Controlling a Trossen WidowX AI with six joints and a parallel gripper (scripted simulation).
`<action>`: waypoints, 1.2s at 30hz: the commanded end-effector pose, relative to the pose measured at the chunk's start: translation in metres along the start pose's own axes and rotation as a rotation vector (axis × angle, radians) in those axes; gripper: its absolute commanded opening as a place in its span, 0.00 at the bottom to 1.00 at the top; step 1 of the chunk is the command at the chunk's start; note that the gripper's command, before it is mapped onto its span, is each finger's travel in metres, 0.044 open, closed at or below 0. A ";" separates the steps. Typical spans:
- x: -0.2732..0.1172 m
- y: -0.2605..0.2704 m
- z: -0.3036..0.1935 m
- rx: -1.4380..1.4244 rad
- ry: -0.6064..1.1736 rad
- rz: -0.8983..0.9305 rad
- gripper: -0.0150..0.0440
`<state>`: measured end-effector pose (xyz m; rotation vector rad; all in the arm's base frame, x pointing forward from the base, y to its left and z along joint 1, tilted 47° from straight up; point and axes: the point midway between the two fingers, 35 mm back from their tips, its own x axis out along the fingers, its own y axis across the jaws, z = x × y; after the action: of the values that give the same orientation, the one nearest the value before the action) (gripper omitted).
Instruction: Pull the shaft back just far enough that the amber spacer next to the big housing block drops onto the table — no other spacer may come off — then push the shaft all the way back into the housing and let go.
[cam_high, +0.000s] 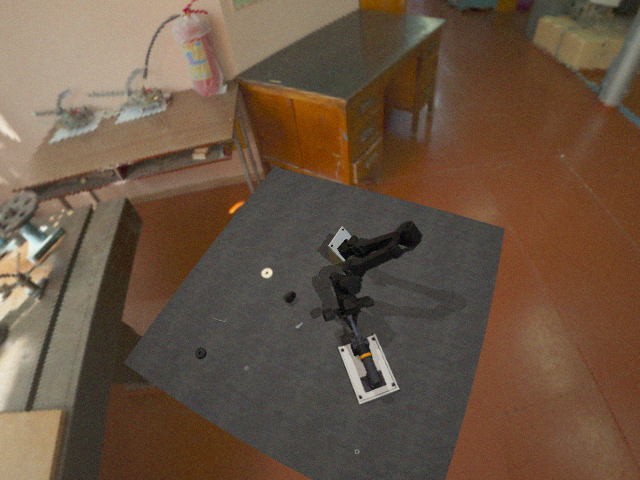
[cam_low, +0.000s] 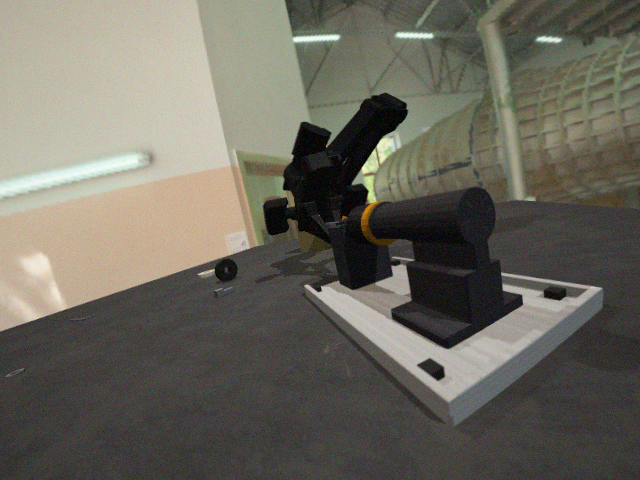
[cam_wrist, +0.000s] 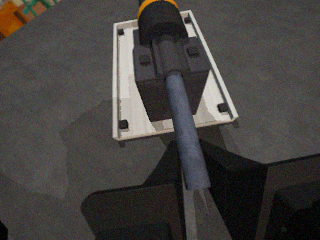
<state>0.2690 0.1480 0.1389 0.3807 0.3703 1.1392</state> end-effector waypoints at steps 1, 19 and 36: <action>-0.001 0.000 -0.001 -0.003 0.001 0.003 0.25; -0.002 0.000 -0.002 -0.003 0.001 0.003 0.25; -0.004 0.000 -0.003 -0.003 0.001 0.003 0.25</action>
<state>0.2666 0.1457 0.1366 0.3806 0.3707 1.1392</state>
